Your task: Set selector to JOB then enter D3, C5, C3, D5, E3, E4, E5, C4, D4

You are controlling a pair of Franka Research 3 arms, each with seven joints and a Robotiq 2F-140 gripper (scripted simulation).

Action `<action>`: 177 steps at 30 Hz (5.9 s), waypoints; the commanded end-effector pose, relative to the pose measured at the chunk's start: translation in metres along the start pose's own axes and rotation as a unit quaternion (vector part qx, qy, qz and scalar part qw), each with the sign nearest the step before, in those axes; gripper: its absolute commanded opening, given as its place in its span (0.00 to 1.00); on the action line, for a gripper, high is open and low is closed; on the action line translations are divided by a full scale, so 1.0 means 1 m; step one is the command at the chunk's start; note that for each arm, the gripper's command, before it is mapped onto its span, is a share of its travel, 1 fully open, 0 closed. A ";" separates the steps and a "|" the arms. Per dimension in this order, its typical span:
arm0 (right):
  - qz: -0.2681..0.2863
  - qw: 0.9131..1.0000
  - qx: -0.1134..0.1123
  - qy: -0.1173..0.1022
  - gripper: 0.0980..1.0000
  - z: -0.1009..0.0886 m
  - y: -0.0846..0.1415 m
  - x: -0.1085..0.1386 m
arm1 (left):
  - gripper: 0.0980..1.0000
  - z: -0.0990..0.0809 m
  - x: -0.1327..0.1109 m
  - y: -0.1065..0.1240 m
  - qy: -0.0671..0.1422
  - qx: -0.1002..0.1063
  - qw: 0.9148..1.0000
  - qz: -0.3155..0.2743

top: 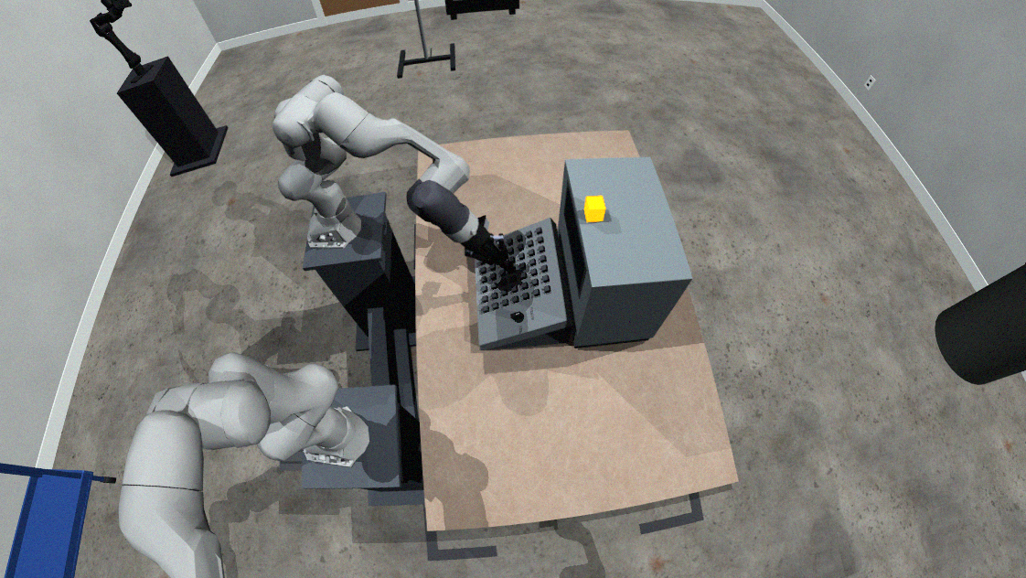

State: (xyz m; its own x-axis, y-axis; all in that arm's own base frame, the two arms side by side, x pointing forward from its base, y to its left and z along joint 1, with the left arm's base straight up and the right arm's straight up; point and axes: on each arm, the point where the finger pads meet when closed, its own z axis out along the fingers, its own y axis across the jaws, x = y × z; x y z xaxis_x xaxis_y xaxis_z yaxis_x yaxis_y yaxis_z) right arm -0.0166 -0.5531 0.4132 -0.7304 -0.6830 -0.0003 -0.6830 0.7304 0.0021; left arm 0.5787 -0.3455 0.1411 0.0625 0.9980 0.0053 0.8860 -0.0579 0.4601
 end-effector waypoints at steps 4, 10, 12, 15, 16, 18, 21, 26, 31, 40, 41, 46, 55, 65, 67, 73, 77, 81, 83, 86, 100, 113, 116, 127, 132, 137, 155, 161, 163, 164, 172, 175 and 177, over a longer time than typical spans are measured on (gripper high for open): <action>-0.002 1.000 0.001 0.000 1.00 0.000 -0.001 0.001 | 0.00 0.000 0.000 0.002 -0.001 -0.002 1.000 -0.004; -0.002 1.000 0.001 0.000 1.00 0.000 -0.001 0.001 | 0.00 0.001 0.000 0.002 -0.001 -0.002 1.000 -0.004; -0.002 1.000 0.001 0.000 1.00 0.000 -0.001 0.001 | 0.00 0.001 0.000 0.002 -0.001 -0.002 1.000 -0.004; -0.002 1.000 0.001 0.000 1.00 0.000 -0.001 0.001 | 0.00 0.001 0.000 0.002 -0.001 -0.002 1.000 -0.004; -0.002 1.000 0.001 0.000 1.00 0.000 -0.001 0.001 | 0.00 0.001 0.000 0.002 -0.001 -0.002 1.000 -0.004; -0.002 1.000 0.001 0.000 1.00 0.000 -0.001 0.001 | 0.00 0.001 0.000 0.002 -0.001 -0.002 1.000 -0.004; -0.002 1.000 0.001 0.000 1.00 0.000 -0.001 0.001 | 0.00 0.001 0.000 0.002 -0.001 -0.002 1.000 -0.004; -0.002 1.000 0.001 0.000 1.00 0.000 -0.001 0.001 | 0.00 0.001 0.000 0.002 -0.001 -0.002 1.000 -0.004; -0.002 1.000 0.001 0.000 1.00 0.000 -0.001 0.001 | 0.00 0.001 0.000 0.002 -0.001 -0.002 1.000 -0.004; -0.002 1.000 0.001 0.000 1.00 0.000 -0.001 0.001 | 0.00 0.001 0.000 0.002 -0.001 -0.002 1.000 -0.004; -0.002 1.000 0.001 0.000 1.00 0.000 -0.001 0.001 | 0.00 0.001 0.000 0.002 -0.001 -0.002 1.000 -0.004; -0.002 1.000 0.001 0.000 1.00 0.000 -0.001 0.001 | 0.00 0.001 0.000 0.002 -0.001 -0.002 1.000 -0.004; -0.002 1.000 0.001 0.000 1.00 0.000 -0.001 0.001 | 0.00 0.000 0.000 0.002 -0.001 -0.002 1.000 -0.004; -0.002 1.000 0.001 0.000 1.00 0.000 -0.001 0.001 | 0.00 -0.009 0.000 0.002 -0.001 -0.002 1.000 -0.004; -0.002 1.000 0.001 0.000 1.00 0.000 -0.001 0.001 | 0.00 -0.012 0.000 0.002 -0.001 -0.002 1.000 -0.004; -0.002 1.000 0.001 0.000 1.00 0.000 -0.001 0.001 | 0.00 -0.022 0.000 0.002 -0.001 -0.002 1.000 -0.004; -0.002 1.000 0.001 0.000 1.00 0.000 -0.001 0.001 | 0.00 -0.025 0.000 0.002 -0.001 -0.002 1.000 -0.004; -0.002 1.000 0.001 0.000 1.00 0.000 -0.001 0.001 | 0.00 -0.029 0.000 0.002 -0.001 -0.002 1.000 -0.004; -0.002 1.000 0.001 0.000 1.00 0.000 -0.001 0.001 | 0.00 -0.031 0.000 0.002 -0.001 -0.002 1.000 -0.004; -0.002 1.000 0.001 0.000 1.00 0.000 -0.001 0.001 | 0.00 -0.032 0.000 0.002 -0.001 -0.002 1.000 -0.004; -0.002 1.000 0.001 0.000 1.00 0.000 -0.001 0.001 | 0.00 -0.038 -0.051 0.004 -0.004 -0.001 0.982 -0.189; -0.002 1.000 0.001 0.000 1.00 0.000 -0.001 0.001 | 0.00 -0.051 -0.159 0.007 -0.048 0.013 0.940 -0.338; -0.002 1.000 0.001 0.000 1.00 0.000 -0.001 0.001 | 0.33 -0.051 -0.160 0.007 -0.048 0.016 0.925 -0.376; -0.002 1.000 0.001 0.000 1.00 0.000 -0.001 0.001 | 0.33 -0.051 -0.160 0.007 -0.037 0.020 0.871 -0.490; -0.002 1.000 0.001 0.000 1.00 0.000 -0.001 0.001 | 0.33 -0.051 -0.160 0.007 -0.027 0.019 0.824 -0.565; -0.002 1.000 0.001 0.000 1.00 0.000 -0.001 0.001 | 0.33 -0.051 -0.160 0.007 -0.019 0.014 0.786 -0.618; -0.002 1.000 0.001 0.000 1.00 0.000 -0.001 0.001 | 0.33 -0.051 -0.160 0.007 -0.002 -0.001 0.705 -0.710; -0.002 1.000 0.001 0.000 1.00 0.000 -0.001 0.001 | 0.33 -0.051 -0.160 0.007 -0.002 -0.001 0.705 -0.710; -0.002 1.000 0.001 0.000 1.00 0.000 -0.001 0.001 | 0.33 -0.051 -0.160 0.007 -0.002 -0.001 0.705 -0.710; -0.002 1.000 0.001 0.000 1.00 0.000 -0.001 0.001 | 0.33 -0.051 -0.160 0.007 -0.002 -0.001 0.705 -0.710; -0.002 1.000 0.001 0.000 1.00 0.000 -0.001 0.001 | 0.33 -0.051 -0.160 0.007 -0.002 -0.001 0.705 -0.710; -0.002 1.000 0.001 0.000 1.00 0.000 -0.001 0.001 | 0.33 -0.051 -0.160 0.007 -0.002 -0.001 0.705 -0.710; -0.002 1.000 0.001 0.000 1.00 0.000 -0.001 0.001 | 0.33 -0.051 -0.160 0.007 -0.002 -0.001 0.705 -0.710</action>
State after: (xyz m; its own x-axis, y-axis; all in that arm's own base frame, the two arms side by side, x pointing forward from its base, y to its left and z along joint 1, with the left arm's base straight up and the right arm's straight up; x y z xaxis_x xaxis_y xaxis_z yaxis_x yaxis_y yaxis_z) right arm -0.0166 -0.5532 0.4132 -0.7304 -0.6830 -0.0002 -0.6830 0.7304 0.0021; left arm 0.5520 -0.5041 0.1888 -0.8826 0.0680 -0.4652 0.0728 0.9973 0.0077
